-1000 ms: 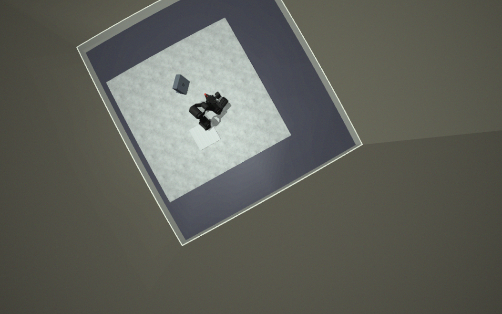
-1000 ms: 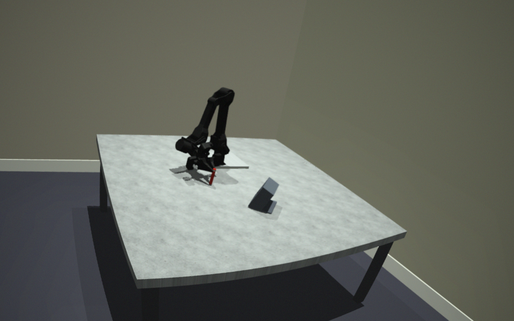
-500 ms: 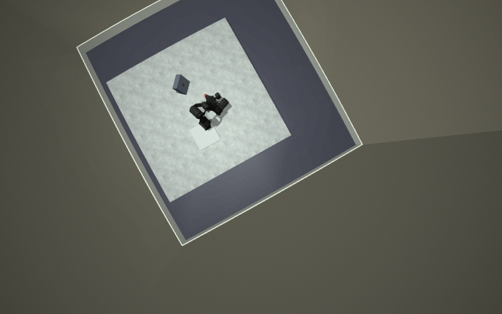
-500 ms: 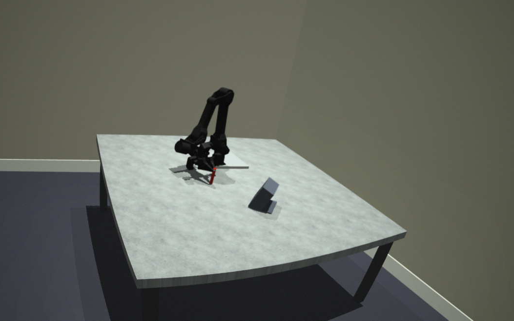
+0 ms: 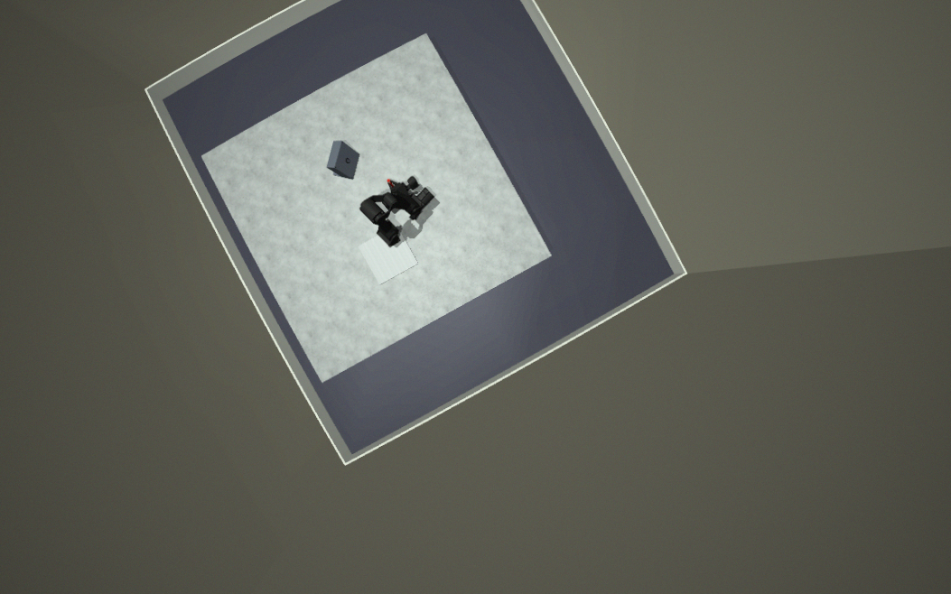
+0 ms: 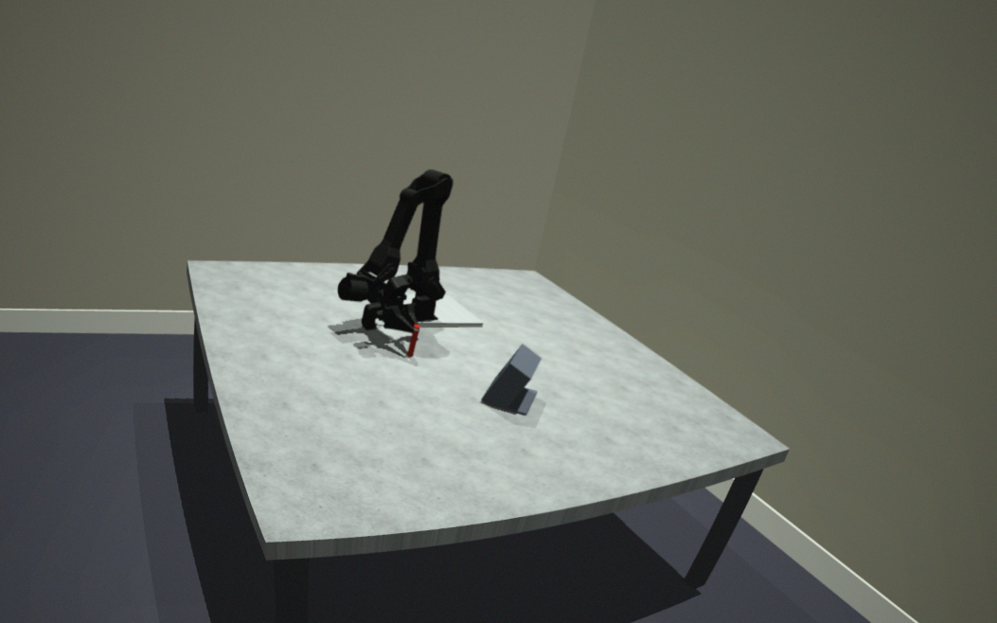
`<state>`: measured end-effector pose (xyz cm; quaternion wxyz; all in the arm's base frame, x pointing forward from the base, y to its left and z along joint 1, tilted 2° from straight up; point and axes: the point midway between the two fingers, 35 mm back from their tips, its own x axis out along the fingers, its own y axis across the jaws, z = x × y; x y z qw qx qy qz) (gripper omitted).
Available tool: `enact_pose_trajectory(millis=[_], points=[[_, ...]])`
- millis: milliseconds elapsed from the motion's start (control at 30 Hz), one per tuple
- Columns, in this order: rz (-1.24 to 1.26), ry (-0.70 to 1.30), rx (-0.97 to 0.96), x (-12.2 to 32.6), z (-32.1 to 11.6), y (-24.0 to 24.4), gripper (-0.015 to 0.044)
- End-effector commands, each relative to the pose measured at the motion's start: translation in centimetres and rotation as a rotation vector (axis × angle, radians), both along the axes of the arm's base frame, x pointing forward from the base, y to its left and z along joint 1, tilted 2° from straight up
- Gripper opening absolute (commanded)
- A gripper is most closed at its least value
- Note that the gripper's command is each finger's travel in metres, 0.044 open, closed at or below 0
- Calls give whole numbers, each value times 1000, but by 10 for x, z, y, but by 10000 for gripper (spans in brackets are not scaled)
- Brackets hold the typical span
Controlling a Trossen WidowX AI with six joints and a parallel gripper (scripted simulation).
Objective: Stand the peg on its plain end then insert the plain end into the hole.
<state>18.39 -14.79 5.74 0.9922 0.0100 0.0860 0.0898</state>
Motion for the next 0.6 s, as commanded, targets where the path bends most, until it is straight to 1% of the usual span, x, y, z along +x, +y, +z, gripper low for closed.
enact_pose_trajectory(millis=[0, 567], points=[[0, 0, 0, -1, 0, 0, 49], [-1, -14, 13, -6, -2, 5, 49]])
